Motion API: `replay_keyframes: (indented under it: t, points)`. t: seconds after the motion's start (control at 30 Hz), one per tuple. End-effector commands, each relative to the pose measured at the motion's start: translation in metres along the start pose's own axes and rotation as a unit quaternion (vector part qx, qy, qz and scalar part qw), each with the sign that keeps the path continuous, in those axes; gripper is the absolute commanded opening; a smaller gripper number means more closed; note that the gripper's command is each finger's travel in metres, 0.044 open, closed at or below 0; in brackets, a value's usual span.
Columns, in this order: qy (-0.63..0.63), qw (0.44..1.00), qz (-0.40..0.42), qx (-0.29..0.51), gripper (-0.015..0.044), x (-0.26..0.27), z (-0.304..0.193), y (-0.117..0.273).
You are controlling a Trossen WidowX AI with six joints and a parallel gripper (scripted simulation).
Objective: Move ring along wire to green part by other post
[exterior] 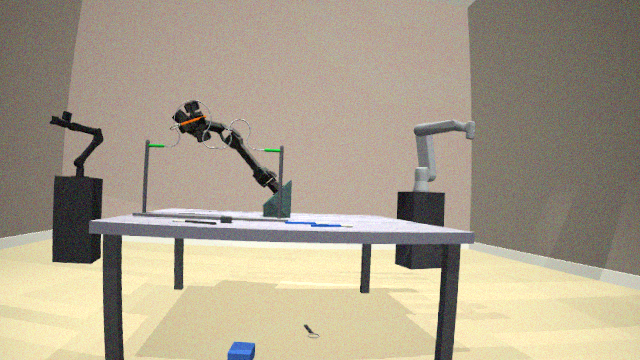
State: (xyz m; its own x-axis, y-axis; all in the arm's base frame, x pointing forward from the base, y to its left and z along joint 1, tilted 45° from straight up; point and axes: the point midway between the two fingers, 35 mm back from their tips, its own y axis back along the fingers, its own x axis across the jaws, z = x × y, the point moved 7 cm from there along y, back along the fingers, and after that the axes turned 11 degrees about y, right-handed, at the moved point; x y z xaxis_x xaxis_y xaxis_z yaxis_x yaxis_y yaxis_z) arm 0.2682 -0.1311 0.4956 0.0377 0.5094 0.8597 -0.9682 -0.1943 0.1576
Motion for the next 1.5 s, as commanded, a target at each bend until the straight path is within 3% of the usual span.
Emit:
replay_keyframes:
  t: [0.0, 1.47]
  points:
    - [0.015, 1.0, -0.012, 0.002, -0.015, -0.002, 0.0014, -0.0025]
    - [0.26, 0.955, -0.141, 0.01, -0.015, 0.0005, -0.0015, -0.0046]
